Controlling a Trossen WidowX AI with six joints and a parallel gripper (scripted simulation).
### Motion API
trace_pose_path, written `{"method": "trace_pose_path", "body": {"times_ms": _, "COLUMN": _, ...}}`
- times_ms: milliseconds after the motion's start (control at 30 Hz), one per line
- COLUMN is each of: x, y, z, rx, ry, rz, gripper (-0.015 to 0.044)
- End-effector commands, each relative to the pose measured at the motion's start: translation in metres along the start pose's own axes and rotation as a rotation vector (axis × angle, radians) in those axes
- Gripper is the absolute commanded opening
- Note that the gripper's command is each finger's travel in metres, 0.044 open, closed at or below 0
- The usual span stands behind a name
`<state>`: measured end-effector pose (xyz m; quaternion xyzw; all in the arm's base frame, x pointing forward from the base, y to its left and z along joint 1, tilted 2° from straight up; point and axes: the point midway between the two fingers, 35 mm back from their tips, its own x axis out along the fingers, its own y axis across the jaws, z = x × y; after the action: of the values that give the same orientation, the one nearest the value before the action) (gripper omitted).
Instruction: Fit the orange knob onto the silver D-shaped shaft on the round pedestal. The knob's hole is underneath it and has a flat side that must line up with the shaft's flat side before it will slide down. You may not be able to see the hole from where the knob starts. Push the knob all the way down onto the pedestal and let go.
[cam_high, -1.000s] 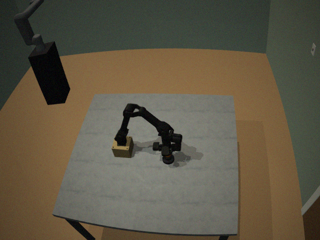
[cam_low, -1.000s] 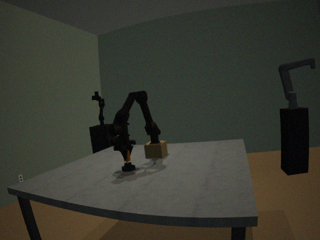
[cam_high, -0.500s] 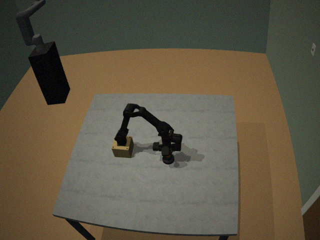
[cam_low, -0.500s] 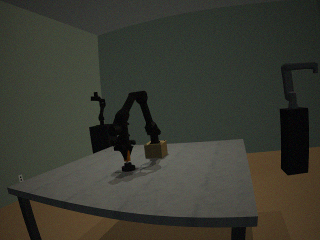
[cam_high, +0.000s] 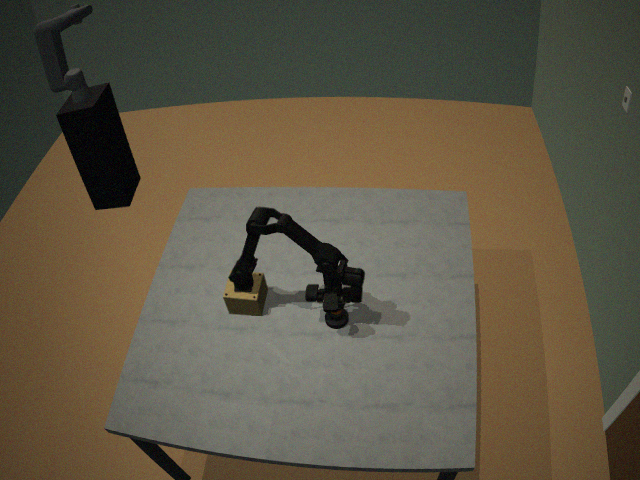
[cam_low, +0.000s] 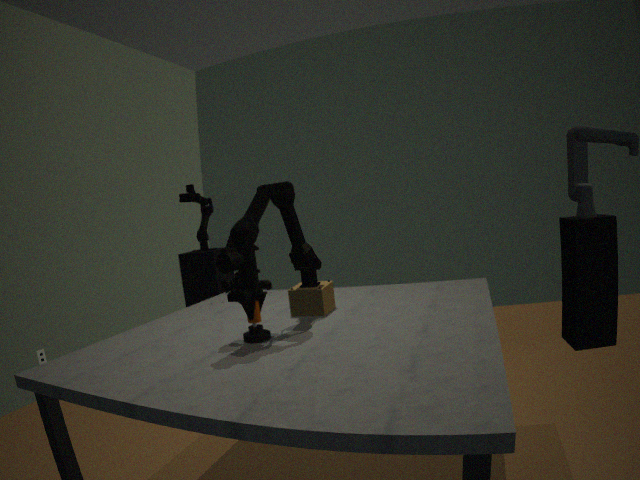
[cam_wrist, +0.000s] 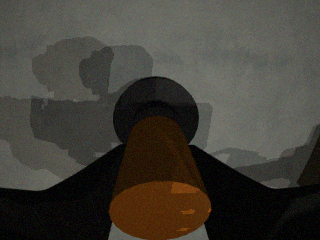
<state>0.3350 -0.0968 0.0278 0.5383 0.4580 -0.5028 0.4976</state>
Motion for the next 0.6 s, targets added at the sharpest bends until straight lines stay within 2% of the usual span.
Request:
{"method": "trace_pose_path", "body": {"times_ms": 0, "x": 0.0008, "y": 0.0003, "z": 0.0002, "rx": -0.015, "ry": 0.0, "rz": 0.001, "gripper": 0.0}}
{"method": "trace_pose_path", "body": {"times_ms": 567, "x": 0.0078, "y": -0.0006, "z": 0.0005, "rx": -0.005, "ry": 0.0, "rz": 0.001, "gripper": 0.0}}
